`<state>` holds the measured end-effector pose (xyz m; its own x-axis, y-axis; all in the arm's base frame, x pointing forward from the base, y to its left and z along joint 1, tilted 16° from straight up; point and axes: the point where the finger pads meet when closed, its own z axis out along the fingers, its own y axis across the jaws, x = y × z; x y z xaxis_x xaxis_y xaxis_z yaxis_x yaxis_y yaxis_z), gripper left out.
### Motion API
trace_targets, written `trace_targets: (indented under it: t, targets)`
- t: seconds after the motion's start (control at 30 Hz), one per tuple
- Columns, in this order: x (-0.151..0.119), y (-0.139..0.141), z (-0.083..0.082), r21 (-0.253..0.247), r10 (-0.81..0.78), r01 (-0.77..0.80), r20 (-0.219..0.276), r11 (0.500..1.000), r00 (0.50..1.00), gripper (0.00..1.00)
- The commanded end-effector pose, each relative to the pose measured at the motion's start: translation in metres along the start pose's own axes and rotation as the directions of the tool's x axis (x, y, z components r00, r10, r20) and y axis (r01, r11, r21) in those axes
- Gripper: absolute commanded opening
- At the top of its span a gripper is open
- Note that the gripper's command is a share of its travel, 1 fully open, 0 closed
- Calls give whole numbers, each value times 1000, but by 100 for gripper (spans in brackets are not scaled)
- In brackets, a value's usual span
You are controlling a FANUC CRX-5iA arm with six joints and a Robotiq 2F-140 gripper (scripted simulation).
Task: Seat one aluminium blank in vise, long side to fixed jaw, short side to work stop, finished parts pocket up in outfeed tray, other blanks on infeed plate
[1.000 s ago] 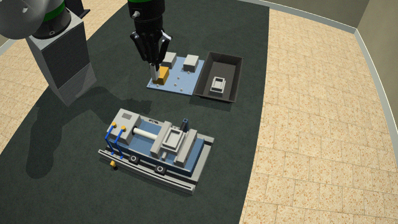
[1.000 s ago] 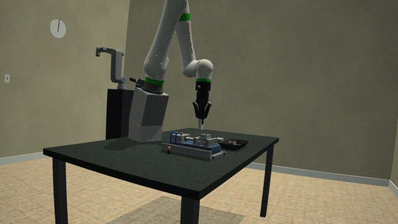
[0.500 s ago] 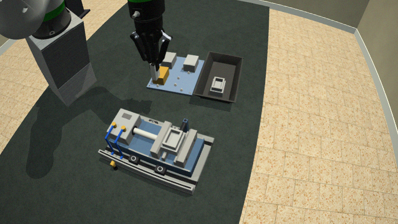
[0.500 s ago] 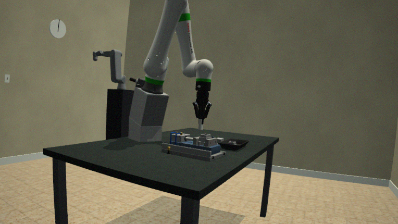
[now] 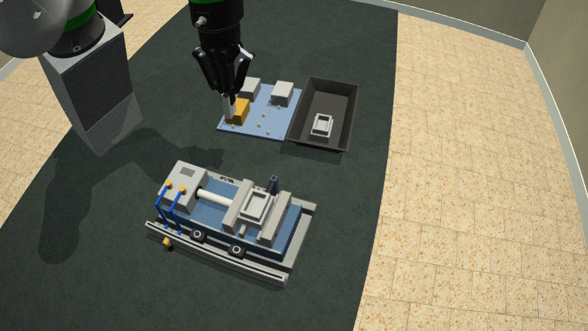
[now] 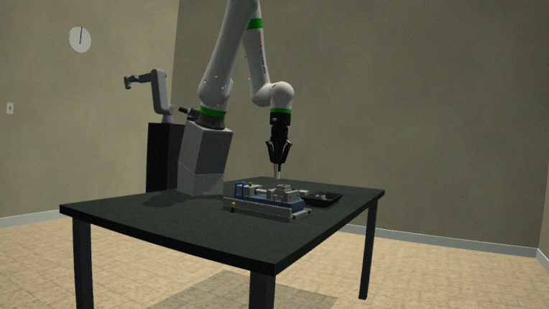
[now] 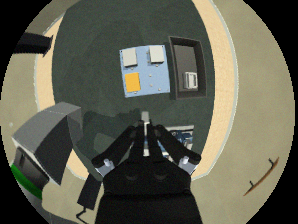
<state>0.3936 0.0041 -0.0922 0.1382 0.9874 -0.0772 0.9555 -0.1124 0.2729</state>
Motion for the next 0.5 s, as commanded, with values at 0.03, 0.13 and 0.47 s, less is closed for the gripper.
trace_targets:
  t: [0.03,0.13,0.47]
  targets:
    - [0,0,-1,0,0,0,0,1000,1000,0]
    - [0,0,-2,0,0,0,0,1000,1000,0]
    - [0,0,-14,0,0,0,0,1000,1000,0]
